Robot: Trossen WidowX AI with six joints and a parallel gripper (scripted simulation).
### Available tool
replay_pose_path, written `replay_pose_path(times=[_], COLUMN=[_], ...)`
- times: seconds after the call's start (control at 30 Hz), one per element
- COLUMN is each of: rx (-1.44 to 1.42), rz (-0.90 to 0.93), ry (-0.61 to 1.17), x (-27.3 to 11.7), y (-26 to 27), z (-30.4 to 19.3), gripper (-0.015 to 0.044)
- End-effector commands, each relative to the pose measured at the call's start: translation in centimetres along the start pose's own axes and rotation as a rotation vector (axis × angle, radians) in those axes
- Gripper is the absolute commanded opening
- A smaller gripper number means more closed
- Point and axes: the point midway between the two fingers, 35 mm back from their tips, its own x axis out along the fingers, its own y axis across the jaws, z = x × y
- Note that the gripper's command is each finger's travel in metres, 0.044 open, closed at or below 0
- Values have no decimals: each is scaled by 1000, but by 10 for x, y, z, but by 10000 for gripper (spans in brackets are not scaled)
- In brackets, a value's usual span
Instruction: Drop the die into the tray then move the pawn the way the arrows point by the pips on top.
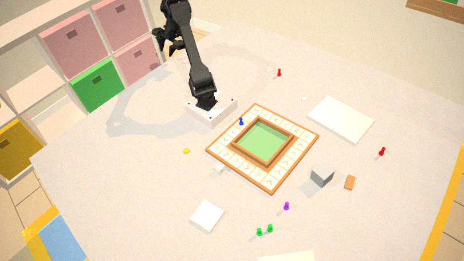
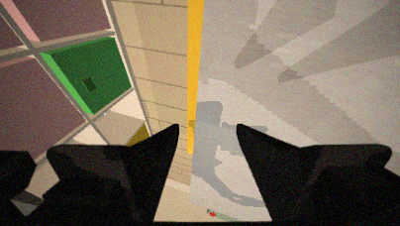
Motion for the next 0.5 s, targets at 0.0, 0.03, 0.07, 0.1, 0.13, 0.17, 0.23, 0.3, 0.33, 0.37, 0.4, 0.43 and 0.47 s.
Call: replay_pose_path(times=[0.0, 0.03, 0.07, 0.1, 0.13, 0.17, 0.23, 0.3, 0.33, 0.37, 0.4, 0.43, 0.47], rx=[58, 72, 86, 100, 114, 130, 161, 193, 209, 225, 242, 259, 276], rz=[37, 45, 52, 59, 65, 72, 86, 98, 103, 108, 112, 115, 119], ry=[-67, -81, -95, -109, -123, -139, -171, -204, -220, -236, -252, -269, -284], x=[-33, -40, -48, -55, -62, -70, -85, -100, -107, -114, -121, -128, -135], y=[-37, -46, -56, -67, -77, -88, -112, -136, -149, -162, -175, -189, -203], z=[51, 62, 72, 82, 92, 101, 117, 132, 138, 144, 150, 155, 159], gripper=[275, 275, 275, 275, 275, 275, 275, 275, 275, 275, 275, 275, 275])
